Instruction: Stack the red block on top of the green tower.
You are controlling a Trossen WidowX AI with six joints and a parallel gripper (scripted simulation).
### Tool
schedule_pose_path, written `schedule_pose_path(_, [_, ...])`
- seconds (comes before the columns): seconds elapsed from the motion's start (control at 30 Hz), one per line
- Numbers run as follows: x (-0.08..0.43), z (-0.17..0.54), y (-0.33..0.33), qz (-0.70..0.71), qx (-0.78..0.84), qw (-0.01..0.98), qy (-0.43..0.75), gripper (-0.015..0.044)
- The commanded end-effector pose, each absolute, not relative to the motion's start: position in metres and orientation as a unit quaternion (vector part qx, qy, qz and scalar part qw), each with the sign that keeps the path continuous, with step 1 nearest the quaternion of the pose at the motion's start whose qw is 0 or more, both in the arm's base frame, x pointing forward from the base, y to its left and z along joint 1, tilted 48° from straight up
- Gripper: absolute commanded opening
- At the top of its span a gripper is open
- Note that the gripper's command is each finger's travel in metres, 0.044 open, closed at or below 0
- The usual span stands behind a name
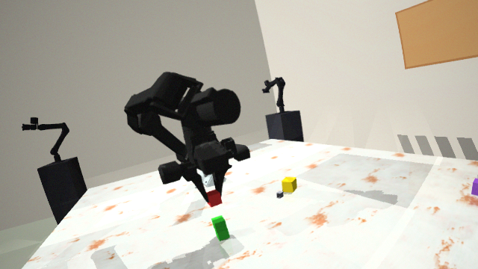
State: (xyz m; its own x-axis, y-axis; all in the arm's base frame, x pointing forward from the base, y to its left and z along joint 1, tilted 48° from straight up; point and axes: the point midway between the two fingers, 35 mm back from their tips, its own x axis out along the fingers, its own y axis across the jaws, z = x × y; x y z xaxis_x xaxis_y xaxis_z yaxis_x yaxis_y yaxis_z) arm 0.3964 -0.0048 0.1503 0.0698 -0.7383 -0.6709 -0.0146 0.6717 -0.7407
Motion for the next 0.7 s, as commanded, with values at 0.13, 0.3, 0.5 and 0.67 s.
schedule_pose_path(0.13, [0.396,0.140,-0.018,-0.275,-0.302,0.662,0.629,0.0000])
schedule_pose_path(0.3, [0.396,0.130,-0.029,-0.275,-0.302,0.662,0.629,0.0000])
schedule_pose_path(0.5, [0.397,0.123,-0.038,-0.275,-0.302,0.662,0.629,0.0000])
schedule_pose_path(0.67, [0.397,0.123,-0.038,-0.275,-0.302,0.662,0.629,0.0000])
